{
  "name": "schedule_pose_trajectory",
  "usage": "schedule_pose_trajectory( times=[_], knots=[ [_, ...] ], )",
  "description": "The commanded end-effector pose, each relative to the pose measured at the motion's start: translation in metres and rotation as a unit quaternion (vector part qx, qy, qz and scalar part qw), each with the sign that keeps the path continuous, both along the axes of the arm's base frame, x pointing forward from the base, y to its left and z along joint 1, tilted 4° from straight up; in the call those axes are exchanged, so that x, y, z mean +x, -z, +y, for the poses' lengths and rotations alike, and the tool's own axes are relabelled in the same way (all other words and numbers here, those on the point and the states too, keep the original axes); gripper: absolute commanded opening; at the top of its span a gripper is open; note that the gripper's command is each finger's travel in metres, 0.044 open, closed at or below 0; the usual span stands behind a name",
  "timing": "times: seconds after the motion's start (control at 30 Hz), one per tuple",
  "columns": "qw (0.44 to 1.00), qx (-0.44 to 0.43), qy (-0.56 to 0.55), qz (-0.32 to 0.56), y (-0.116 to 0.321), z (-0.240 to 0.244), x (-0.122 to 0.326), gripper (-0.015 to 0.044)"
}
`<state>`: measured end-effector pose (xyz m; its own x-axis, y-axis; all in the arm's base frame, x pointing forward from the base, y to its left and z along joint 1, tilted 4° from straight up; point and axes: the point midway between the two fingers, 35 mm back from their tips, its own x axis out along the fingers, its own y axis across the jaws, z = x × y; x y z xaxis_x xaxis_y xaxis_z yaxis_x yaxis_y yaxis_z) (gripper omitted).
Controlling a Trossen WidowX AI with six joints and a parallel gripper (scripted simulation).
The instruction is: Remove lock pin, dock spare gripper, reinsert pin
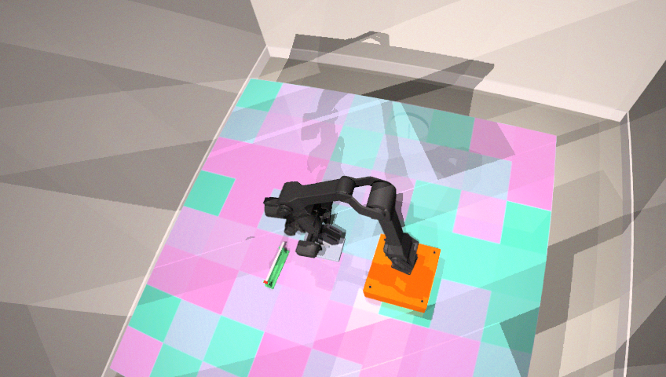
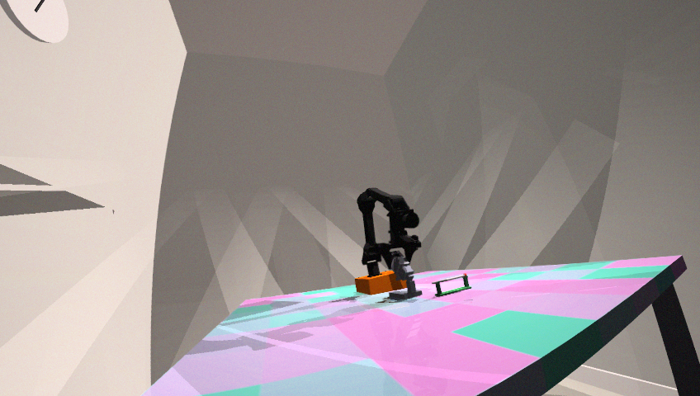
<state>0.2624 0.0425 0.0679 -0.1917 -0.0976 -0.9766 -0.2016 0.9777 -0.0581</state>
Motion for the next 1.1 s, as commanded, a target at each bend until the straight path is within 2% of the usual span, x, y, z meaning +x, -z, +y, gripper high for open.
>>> schedule_pose_trajectory(
  times=[0.0, 1.07],
  knots=[
    [1.000, 0.000, 0.000, 0.000, -0.002, 0.000, -0.002, 0.0440],
    [1.000, -0.003, -0.002, 0.015, -0.039, -0.008, -0.046, 0.0440]
  ],
)
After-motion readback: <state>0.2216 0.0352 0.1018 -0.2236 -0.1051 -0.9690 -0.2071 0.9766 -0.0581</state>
